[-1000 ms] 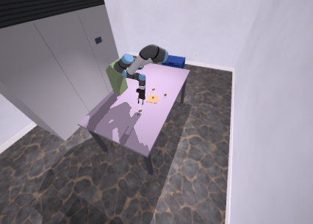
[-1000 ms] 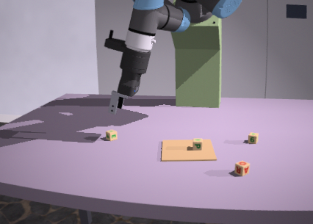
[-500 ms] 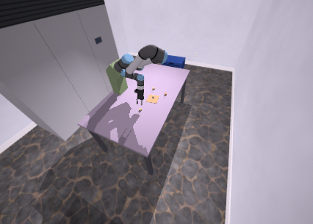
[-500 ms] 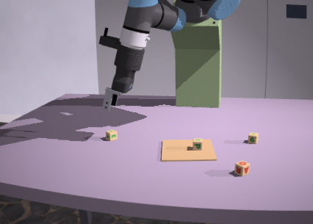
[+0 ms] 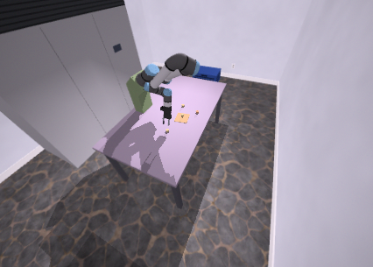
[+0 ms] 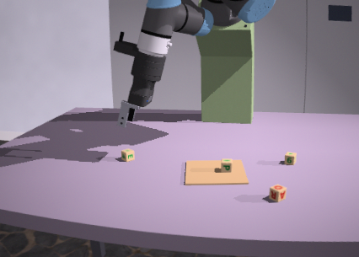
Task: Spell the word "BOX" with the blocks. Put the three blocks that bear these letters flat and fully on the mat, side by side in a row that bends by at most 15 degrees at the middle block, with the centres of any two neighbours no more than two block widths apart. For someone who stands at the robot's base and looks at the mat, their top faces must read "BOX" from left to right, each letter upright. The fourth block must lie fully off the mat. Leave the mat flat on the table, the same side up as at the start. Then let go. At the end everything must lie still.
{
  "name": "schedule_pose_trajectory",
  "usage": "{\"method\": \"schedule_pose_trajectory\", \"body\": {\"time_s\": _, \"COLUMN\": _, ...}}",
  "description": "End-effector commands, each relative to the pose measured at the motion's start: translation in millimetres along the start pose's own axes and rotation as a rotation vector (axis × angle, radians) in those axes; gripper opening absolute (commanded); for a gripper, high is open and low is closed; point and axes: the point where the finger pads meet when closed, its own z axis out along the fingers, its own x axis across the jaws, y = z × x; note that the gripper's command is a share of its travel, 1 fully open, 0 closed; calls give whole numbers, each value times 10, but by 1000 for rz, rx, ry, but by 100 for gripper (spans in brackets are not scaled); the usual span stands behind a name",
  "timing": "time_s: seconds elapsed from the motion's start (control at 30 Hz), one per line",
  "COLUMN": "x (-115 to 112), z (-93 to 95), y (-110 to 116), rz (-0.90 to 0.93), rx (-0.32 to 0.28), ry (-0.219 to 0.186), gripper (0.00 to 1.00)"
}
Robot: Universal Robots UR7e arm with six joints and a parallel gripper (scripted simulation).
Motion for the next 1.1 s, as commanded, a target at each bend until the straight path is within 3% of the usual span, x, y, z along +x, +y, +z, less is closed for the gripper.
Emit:
{"method": "schedule_pose_trajectory", "body": {"time_s": 0.0, "x": -2, "z": -2, "y": -2, "rz": 0, "rx": 1, "ry": -1, "gripper": 100}}
{"method": "schedule_pose_trajectory", "body": {"time_s": 1.07, "x": -28, "z": -14, "y": 61, "rz": -1, "rx": -7, "ry": -1, "gripper": 100}}
